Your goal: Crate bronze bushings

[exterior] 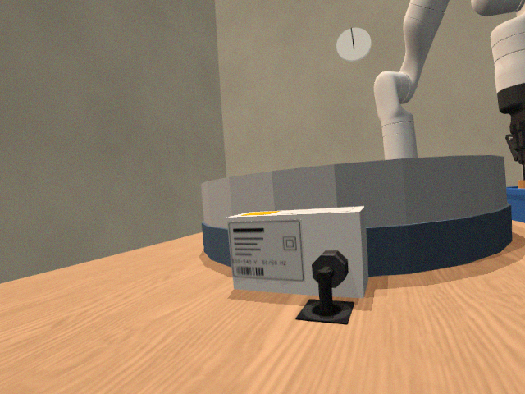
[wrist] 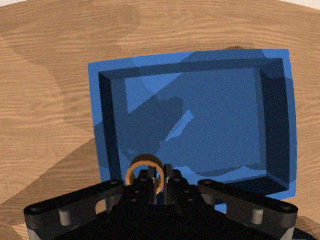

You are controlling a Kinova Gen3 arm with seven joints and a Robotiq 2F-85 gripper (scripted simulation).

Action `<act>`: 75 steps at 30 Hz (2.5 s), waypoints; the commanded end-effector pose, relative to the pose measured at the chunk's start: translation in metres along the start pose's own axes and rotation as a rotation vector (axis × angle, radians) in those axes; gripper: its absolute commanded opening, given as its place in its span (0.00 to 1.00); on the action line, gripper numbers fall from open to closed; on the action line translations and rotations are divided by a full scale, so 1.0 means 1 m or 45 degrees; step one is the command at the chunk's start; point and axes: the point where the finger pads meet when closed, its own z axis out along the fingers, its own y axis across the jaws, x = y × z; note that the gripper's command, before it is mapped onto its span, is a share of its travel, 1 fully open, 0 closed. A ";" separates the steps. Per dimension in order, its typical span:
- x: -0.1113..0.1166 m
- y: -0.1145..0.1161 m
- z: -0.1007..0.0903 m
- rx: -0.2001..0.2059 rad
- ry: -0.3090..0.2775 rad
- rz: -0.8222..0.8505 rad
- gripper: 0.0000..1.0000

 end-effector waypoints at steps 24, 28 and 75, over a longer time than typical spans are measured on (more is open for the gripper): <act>0.000 0.000 0.010 0.000 0.000 0.001 0.00; 0.000 0.000 0.017 0.000 0.000 0.001 0.00; 0.000 0.000 0.029 0.001 -0.001 0.002 0.16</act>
